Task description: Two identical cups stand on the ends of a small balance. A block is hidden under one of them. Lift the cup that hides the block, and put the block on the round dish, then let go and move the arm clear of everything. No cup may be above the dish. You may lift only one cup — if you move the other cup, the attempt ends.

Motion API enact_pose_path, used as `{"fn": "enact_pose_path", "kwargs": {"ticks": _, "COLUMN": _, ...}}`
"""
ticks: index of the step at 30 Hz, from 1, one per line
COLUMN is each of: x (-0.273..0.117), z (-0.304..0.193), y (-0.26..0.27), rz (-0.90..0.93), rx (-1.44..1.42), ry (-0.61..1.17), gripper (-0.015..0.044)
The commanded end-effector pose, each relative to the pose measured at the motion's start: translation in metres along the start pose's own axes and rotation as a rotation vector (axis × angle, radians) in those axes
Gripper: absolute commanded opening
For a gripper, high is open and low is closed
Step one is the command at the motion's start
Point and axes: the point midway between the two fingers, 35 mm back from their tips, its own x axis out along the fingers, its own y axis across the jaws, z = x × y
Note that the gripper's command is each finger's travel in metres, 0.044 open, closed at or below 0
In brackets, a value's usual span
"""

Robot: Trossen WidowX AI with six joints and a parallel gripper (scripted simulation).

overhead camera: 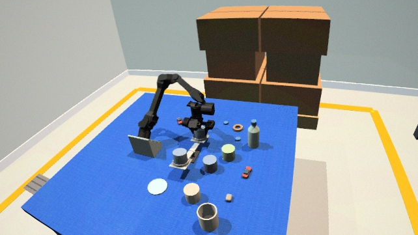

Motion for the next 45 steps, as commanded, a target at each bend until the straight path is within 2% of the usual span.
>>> {"fn": "enact_pose_path", "kwargs": {"ticks": 1, "x": 0.0, "z": 0.0, "y": 0.0, "rz": 0.001, "rx": 0.004, "ry": 0.005, "gripper": 0.0341}}
{"fn": "enact_pose_path", "kwargs": {"ticks": 5, "x": 0.0, "z": 0.0, "y": 0.0, "rz": 0.001, "rx": 0.004, "ry": 0.005, "gripper": 0.0315}}
{"fn": "enact_pose_path", "kwargs": {"ticks": 17, "x": -0.01, "z": 0.0, "y": 0.002, "rz": 0.007, "rx": 0.015, "ry": 0.002, "gripper": 0.0}}
{"fn": "enact_pose_path", "kwargs": {"ticks": 45, "x": -0.047, "z": 0.002, "y": 0.007, "rz": 0.026, "rx": 0.052, "ry": -0.004, "gripper": 0.0}}
